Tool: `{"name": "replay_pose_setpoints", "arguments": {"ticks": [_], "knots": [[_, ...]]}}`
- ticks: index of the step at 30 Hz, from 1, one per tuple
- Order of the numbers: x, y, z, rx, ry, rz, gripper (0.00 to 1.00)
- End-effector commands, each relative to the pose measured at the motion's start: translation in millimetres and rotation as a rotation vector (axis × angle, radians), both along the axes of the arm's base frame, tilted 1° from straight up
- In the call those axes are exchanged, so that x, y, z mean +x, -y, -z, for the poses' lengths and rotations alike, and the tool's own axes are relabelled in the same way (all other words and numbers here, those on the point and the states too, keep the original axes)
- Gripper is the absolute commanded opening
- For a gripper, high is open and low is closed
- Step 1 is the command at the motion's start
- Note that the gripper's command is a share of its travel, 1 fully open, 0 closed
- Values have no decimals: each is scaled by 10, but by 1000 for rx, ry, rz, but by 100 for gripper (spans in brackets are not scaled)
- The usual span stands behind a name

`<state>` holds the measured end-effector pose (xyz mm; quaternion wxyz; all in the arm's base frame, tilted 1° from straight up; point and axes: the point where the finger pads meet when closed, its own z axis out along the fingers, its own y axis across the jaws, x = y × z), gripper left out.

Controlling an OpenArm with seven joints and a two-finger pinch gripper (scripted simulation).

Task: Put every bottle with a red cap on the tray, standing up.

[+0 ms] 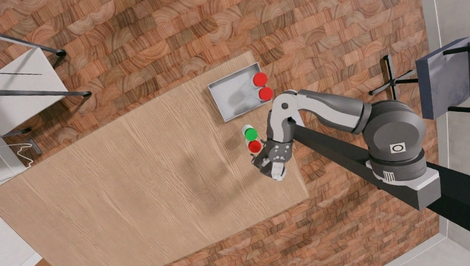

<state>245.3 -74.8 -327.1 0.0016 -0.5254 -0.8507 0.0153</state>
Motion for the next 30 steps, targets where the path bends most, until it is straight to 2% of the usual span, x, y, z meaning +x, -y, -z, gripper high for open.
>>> {"name": "replay_pose_setpoints", "arguments": {"ticks": [1, 6, 22, 23, 30], "knots": [[62, -24, -41, 12, 27, -8, 42], [35, -12, -22, 6, 16, -5, 42], [80, -31, -55, 16, 35, -10, 42], [45, -18, -9, 9, 21, -8, 42], [59, -20, 115, 11, 26, -8, 42]]}}
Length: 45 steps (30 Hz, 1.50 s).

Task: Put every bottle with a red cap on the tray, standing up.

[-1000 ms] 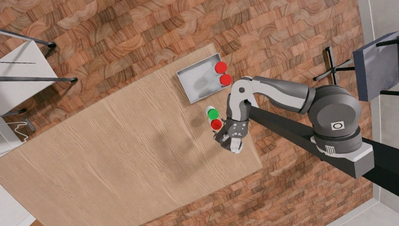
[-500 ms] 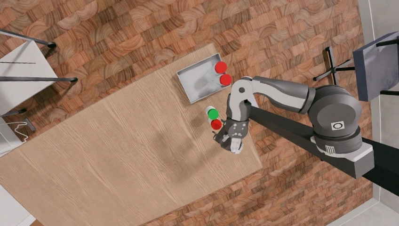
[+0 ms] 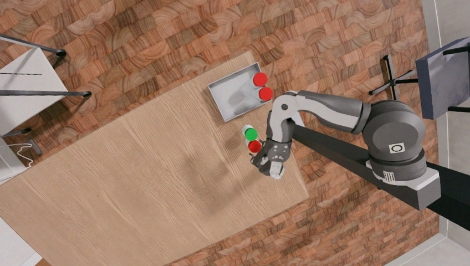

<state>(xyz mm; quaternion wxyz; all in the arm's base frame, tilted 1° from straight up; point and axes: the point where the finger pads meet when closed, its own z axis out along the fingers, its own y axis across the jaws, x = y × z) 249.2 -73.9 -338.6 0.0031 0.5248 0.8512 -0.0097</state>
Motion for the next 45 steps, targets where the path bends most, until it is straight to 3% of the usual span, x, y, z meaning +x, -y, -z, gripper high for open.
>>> {"name": "replay_pose_setpoints", "arguments": {"ticks": [1, 9, 19, 43, 44, 45], "knots": [[22, -12, 18, 7, 12, -6, 42], [24, -12, 35, 7, 13, -6, 42], [25, -9, 287, 7, 13, -6, 42], [35, -13, 333, 9, 17, -8, 42], [32, -8, 328, 7, 14, -5, 0], [32, -8, 328, 7, 14, -5, 0]]}}
